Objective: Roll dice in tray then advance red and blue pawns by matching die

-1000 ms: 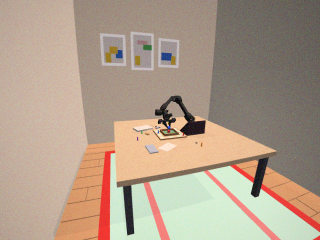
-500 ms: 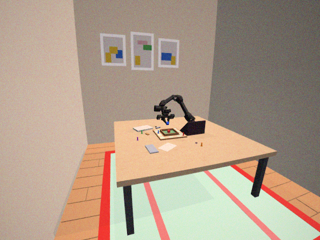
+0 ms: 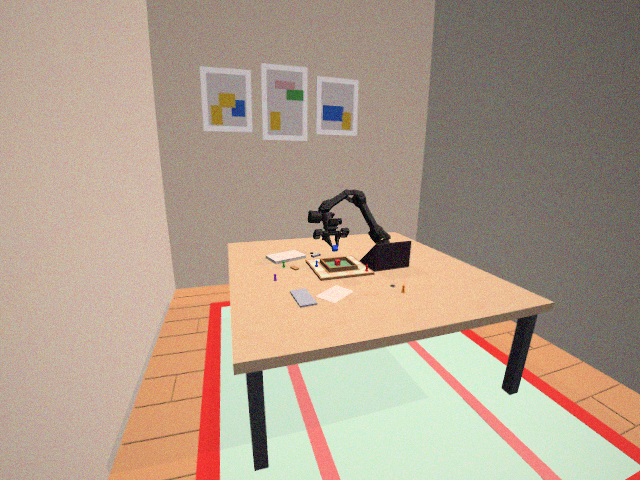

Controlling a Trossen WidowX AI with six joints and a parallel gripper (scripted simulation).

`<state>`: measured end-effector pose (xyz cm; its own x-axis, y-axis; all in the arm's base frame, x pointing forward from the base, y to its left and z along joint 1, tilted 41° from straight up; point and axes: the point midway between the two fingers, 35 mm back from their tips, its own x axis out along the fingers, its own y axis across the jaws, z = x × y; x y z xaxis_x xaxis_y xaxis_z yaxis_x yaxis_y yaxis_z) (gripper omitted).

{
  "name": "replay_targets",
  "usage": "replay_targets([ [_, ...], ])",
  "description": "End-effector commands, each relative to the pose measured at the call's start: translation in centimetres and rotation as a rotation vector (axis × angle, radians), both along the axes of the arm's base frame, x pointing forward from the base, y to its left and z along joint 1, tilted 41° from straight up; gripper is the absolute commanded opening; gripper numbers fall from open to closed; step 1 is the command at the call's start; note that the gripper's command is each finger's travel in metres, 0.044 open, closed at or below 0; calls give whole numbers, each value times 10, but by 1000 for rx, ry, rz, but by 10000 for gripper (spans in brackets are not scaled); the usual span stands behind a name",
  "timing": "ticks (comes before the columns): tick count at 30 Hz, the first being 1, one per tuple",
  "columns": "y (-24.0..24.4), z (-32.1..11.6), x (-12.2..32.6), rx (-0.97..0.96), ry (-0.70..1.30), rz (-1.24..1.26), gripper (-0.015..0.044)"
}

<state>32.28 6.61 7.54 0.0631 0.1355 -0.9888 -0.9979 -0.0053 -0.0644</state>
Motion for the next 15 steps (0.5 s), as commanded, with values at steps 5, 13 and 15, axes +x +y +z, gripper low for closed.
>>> replay_targets([
  [5,26,30,-5,5,7,-2,341],
  [13,15,-5,-7,-363,85,-62,440],
  [15,11,-17,-5,-583,74,-71,440],
])
